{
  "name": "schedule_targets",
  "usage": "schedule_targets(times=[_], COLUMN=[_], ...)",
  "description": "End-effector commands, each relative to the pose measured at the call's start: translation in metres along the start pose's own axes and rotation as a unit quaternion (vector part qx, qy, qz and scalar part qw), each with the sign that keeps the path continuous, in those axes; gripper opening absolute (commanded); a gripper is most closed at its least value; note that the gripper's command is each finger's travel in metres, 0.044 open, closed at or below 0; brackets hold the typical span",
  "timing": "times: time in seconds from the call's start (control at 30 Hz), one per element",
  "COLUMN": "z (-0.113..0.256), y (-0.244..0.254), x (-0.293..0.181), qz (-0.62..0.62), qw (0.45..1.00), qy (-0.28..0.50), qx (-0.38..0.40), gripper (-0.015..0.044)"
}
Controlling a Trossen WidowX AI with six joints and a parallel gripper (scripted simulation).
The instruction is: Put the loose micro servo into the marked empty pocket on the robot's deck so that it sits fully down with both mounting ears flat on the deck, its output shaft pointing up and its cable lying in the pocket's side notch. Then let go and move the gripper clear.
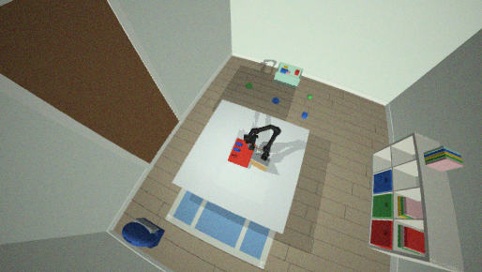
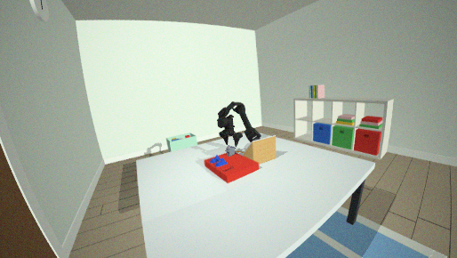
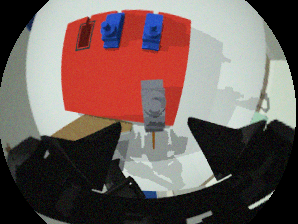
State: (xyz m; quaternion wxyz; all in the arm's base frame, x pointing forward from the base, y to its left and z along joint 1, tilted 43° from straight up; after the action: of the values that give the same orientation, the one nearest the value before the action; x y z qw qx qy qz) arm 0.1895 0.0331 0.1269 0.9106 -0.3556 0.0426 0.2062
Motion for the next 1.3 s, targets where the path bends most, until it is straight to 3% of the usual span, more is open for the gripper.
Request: schedule_targets(times=[0.0, 0.3, 0.7, 0.87, 1.0, 1.27], z=[-0.007, -0.019, -0.019, -0.019, -0.011, 0.011], y=[0.000, 0.000, 0.000, 0.000, 0.000, 0.001], x=[-0.001, -0.002, -0.002, -0.002, -0.001, -0.009], qz=[0.003, 0.003, 0.003, 0.003, 0.003, 0.004], qw=[1.000, 1.000, 1.000, 1.000, 1.000, 1.000], qy=[0.002, 0.002, 0.002, 0.002, 0.002, 0.003], qx=[-0.003, -0.003, -0.003, -0.003, -0.003, -0.003], gripper=[0.0440, 0.0440, 0.0125, 0.0092, 0.0000, 0.0000])
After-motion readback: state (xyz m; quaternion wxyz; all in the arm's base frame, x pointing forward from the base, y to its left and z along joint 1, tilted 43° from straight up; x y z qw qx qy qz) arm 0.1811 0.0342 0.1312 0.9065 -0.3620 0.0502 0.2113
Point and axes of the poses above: the point midway between the two fingers, 35 mm back from their tips, its own z axis back along the fingers, its own y axis across the jaws, x = y × z, the point moved 4 cm from there along z, back along the fingers, and after that the axes turned 1 degree about z, right-handed, at the moved point
